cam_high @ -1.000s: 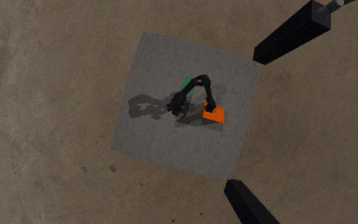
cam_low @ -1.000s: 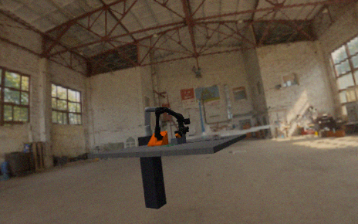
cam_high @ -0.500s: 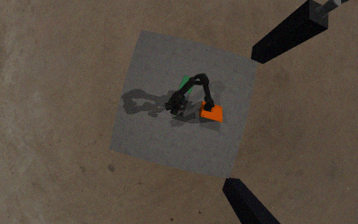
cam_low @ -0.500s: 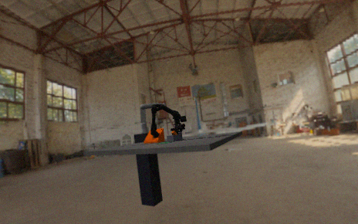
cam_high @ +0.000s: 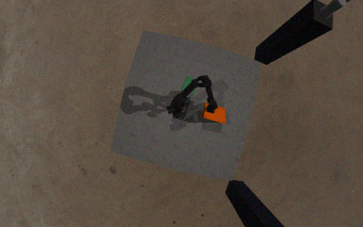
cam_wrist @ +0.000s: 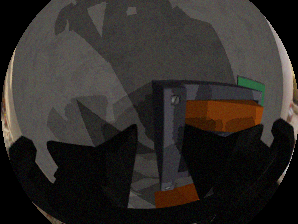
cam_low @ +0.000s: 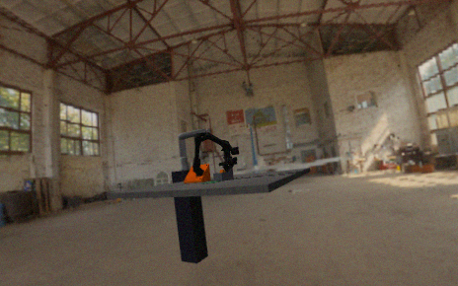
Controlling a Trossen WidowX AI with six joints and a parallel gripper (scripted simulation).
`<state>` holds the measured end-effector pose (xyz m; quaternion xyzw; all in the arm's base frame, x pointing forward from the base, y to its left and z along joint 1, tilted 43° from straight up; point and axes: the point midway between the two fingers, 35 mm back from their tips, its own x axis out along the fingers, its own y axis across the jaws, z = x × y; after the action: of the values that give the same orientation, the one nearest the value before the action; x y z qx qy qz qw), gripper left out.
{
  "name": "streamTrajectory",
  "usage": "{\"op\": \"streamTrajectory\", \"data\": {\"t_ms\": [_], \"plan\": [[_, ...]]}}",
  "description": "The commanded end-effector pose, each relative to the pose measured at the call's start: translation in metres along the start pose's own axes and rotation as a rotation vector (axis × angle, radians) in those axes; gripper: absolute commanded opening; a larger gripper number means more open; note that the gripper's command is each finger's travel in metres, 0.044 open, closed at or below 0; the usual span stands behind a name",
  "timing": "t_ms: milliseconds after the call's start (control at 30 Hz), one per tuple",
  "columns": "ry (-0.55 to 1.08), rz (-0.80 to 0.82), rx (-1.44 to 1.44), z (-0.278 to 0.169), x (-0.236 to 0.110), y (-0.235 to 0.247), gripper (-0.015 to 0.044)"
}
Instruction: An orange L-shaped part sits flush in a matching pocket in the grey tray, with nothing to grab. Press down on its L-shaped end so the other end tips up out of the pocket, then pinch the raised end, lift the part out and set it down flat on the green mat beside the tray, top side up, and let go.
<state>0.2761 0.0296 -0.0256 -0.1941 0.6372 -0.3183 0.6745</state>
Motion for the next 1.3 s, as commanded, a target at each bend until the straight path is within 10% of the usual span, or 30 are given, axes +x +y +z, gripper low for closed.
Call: {"op": "streamTrajectory", "data": {"t_ms": [0, 267, 1267], "plan": [[0.001, 0.003, 0.006, 0.002, -0.01, 0.002, 0.018], [0.003, 0.005, 0.005, 0.001, -0.096, -0.009, 0.018], [-0.01, 0.01, 0.002, 0.002, -0.095, -0.008, 0.018]]}}
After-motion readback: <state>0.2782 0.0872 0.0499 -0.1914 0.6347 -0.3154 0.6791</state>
